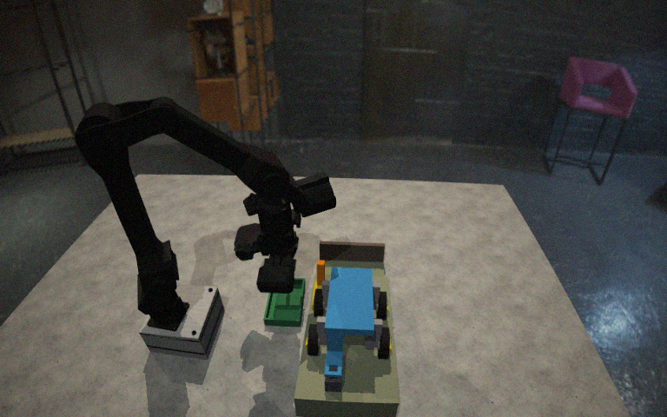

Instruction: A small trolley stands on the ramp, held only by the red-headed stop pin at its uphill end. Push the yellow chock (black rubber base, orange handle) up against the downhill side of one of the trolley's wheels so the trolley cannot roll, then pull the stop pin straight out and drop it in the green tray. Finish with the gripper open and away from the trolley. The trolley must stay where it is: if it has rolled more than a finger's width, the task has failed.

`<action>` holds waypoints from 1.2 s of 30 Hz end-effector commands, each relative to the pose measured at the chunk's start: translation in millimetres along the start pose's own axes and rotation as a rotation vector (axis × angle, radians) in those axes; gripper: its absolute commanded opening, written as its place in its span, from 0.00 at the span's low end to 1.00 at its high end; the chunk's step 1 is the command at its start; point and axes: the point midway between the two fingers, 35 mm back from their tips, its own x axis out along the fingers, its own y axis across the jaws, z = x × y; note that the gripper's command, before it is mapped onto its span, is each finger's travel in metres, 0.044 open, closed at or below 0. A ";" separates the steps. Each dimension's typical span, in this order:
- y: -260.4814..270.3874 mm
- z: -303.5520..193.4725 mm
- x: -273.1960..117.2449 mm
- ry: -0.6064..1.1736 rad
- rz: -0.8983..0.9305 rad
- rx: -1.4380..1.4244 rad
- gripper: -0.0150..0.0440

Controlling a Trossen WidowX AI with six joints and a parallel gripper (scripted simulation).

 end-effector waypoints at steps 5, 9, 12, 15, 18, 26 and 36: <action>-5.1 1.7 11.5 -0.002 -0.006 0.003 0.30; -3.1 1.6 11.4 -0.002 -0.006 0.003 0.48; -0.8 1.5 11.5 -0.002 -0.006 0.003 0.58; 1.9 1.5 11.9 -0.002 -0.006 0.003 0.58; 4.2 1.4 12.3 -0.002 -0.006 0.003 0.58; 10.1 1.2 13.4 -0.002 -0.005 0.003 0.58; 17.4 1.0 15.4 -0.002 -0.005 0.003 0.58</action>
